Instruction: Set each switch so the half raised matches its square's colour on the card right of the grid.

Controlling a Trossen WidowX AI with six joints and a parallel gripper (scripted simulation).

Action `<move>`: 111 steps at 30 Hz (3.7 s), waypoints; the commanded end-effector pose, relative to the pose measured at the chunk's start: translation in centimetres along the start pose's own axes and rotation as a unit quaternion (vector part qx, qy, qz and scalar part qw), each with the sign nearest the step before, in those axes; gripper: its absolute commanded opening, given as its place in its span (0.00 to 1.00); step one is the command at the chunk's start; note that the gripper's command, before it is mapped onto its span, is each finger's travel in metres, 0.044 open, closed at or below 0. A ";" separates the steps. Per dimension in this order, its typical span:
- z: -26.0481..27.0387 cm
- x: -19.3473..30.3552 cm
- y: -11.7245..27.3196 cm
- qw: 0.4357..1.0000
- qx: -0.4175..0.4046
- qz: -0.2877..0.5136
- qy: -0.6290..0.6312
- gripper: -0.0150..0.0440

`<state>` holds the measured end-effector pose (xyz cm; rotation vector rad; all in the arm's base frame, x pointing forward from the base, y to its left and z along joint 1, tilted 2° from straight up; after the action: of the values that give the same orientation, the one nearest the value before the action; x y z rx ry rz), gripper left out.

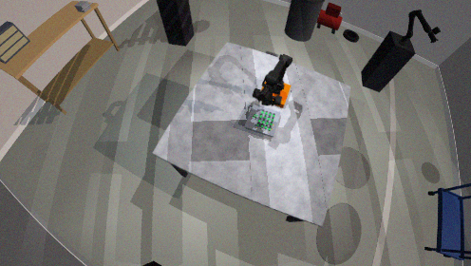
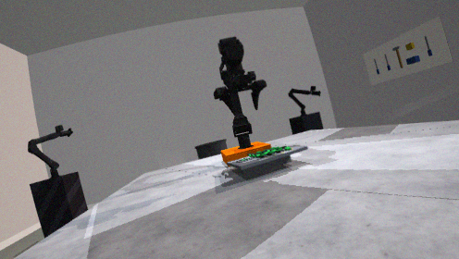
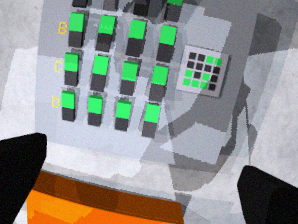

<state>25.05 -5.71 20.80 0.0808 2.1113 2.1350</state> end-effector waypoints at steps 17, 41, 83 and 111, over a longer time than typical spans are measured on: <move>5.6 -8.5 -9.7 0.999 -0.002 -0.032 -0.002 0.25; 5.6 -8.8 -13.9 1.000 -0.002 -0.026 -0.002 0.25; 5.6 -8.8 -14.2 1.000 -0.002 -0.026 -0.002 0.25; 5.6 -8.5 -9.4 0.999 -0.003 -0.036 -0.002 0.25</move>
<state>34.80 -1.27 8.24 0.0485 2.0990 2.1197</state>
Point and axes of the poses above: the point midway between the two fingers, 35 mm back from their tips, its own y axis back along the fingers, its own z axis across the jaws, x = y × z, the point moved 1 cm from there along y, back along the fingers, and after that the axes turned 5 degrees about -y, right-handed, at the moved point
